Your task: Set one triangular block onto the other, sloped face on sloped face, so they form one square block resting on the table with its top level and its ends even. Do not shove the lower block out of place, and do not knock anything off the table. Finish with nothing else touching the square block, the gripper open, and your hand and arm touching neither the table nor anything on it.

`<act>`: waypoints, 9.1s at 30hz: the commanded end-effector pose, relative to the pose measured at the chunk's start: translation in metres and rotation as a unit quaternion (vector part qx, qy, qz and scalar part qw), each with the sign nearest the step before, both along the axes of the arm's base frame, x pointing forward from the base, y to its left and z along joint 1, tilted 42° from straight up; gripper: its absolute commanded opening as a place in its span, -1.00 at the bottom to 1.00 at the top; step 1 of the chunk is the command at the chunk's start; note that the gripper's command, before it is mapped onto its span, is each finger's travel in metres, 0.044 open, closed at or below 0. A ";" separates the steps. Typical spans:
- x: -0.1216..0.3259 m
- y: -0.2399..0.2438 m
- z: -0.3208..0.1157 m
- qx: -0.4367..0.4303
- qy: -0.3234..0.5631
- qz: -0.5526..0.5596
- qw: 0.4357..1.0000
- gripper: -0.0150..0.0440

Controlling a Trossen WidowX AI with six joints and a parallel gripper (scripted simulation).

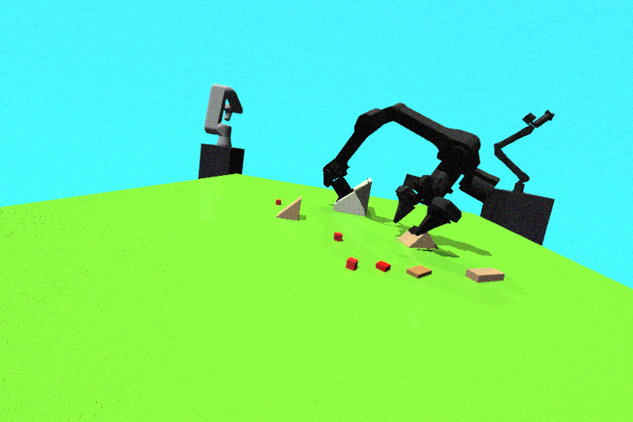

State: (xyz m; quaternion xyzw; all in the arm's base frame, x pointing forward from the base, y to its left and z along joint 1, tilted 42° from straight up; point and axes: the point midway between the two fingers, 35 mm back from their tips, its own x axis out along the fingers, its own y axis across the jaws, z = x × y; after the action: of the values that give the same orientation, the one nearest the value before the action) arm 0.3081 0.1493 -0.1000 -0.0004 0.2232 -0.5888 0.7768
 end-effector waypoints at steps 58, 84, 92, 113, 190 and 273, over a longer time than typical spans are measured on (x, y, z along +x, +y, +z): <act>-0.003 -0.020 -0.031 0.558 0.181 -0.157 0.794 1.00; 0.000 -0.007 -0.016 0.557 0.181 -0.155 0.796 -0.49; 0.000 0.019 0.013 0.558 0.181 -0.155 0.795 -0.49; -0.004 0.044 0.042 0.551 0.196 -0.135 0.800 -0.49; -0.015 0.064 0.035 -0.014 0.792 0.556 0.253 -0.49; 0.016 -0.131 0.281 -0.135 0.808 0.564 0.103 -0.49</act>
State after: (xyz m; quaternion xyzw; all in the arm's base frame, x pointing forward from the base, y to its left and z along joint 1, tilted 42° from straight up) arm 0.3294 0.0290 0.1685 -0.7023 0.5734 0.3502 0.2354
